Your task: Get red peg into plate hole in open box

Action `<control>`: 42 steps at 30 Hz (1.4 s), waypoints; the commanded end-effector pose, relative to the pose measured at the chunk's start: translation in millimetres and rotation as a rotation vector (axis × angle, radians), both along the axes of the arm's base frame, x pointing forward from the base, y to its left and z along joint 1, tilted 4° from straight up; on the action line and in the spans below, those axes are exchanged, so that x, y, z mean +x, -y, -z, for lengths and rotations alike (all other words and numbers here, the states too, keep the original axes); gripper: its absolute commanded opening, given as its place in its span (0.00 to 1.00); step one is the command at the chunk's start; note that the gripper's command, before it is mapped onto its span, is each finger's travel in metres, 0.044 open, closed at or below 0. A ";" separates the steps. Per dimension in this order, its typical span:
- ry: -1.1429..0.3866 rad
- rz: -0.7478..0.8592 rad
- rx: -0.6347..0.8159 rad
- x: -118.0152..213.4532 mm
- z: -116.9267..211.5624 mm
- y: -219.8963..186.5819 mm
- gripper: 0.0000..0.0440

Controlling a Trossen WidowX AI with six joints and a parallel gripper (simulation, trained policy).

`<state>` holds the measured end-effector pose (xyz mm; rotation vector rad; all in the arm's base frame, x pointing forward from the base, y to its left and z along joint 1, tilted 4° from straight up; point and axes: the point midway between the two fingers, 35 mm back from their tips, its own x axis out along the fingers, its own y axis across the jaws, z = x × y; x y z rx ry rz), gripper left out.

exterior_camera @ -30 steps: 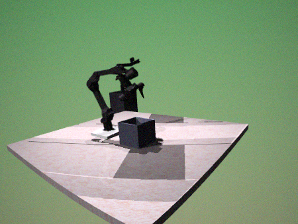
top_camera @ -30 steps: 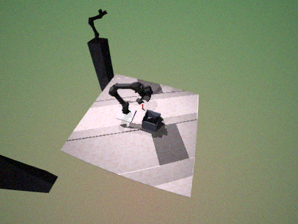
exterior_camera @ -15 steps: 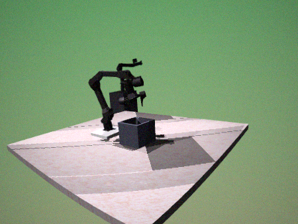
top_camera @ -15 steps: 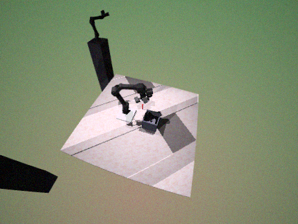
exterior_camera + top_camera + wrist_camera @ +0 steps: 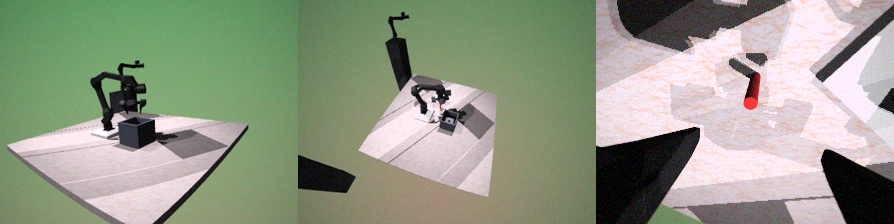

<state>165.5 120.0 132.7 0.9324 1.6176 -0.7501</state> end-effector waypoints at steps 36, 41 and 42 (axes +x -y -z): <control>-0.046 0.149 -0.072 4.0 100.8 -2.5 0.15; -0.027 0.142 -0.040 9.5 97.2 -7.0 0.00; -0.019 0.145 -0.032 11.0 95.6 -7.6 0.00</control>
